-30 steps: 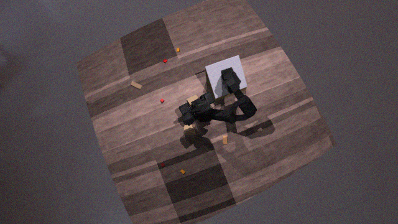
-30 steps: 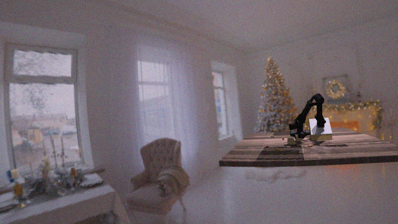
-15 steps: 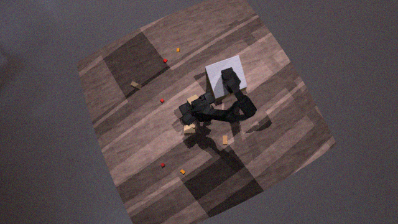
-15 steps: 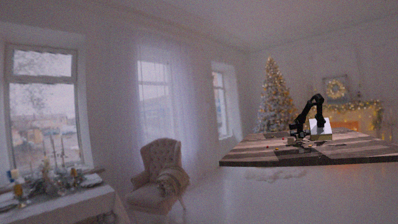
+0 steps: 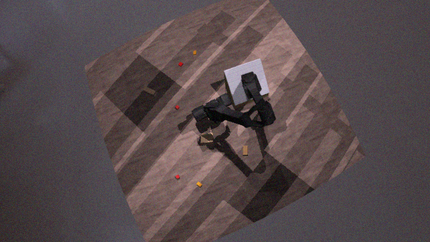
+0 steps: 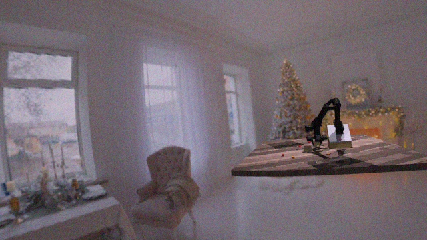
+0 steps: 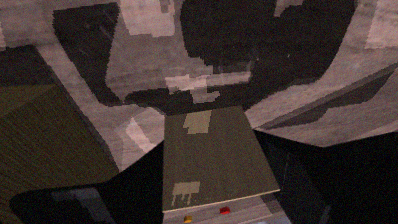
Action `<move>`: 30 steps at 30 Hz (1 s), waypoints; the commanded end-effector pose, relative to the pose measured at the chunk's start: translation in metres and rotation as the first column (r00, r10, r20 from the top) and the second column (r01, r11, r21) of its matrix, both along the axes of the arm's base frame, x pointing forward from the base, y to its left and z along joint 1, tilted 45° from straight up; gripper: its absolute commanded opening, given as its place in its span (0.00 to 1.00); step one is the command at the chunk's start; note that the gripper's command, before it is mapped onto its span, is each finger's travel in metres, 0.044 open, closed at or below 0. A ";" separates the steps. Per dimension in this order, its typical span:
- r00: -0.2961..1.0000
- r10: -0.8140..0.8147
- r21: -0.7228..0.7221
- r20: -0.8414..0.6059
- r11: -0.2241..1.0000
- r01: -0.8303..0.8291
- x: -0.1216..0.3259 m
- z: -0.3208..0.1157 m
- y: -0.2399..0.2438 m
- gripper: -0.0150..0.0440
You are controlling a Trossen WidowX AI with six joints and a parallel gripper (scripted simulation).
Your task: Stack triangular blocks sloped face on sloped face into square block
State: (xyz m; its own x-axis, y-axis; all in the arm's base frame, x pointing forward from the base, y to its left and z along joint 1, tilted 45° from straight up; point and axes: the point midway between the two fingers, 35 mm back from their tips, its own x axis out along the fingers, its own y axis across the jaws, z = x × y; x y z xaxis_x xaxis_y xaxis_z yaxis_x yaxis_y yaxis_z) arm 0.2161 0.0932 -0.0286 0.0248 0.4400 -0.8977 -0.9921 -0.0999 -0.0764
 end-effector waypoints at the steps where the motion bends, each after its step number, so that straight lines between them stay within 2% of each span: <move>1: 1.000 0.007 0.108 -0.008 0.994 -0.006 0.000 -0.001 -0.008 0.25; 15: 0.998 0.047 0.455 -0.032 0.890 -0.028 0.003 -0.010 -0.032 0.25; 30: 0.995 0.095 0.760 -0.039 0.649 -0.032 0.007 -0.027 -0.052 0.25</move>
State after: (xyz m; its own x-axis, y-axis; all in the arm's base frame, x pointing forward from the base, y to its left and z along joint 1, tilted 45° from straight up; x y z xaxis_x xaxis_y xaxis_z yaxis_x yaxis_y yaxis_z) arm 0.2204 0.0458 -0.0519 -0.0855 0.9389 -0.3335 -0.9898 -0.1185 -0.0796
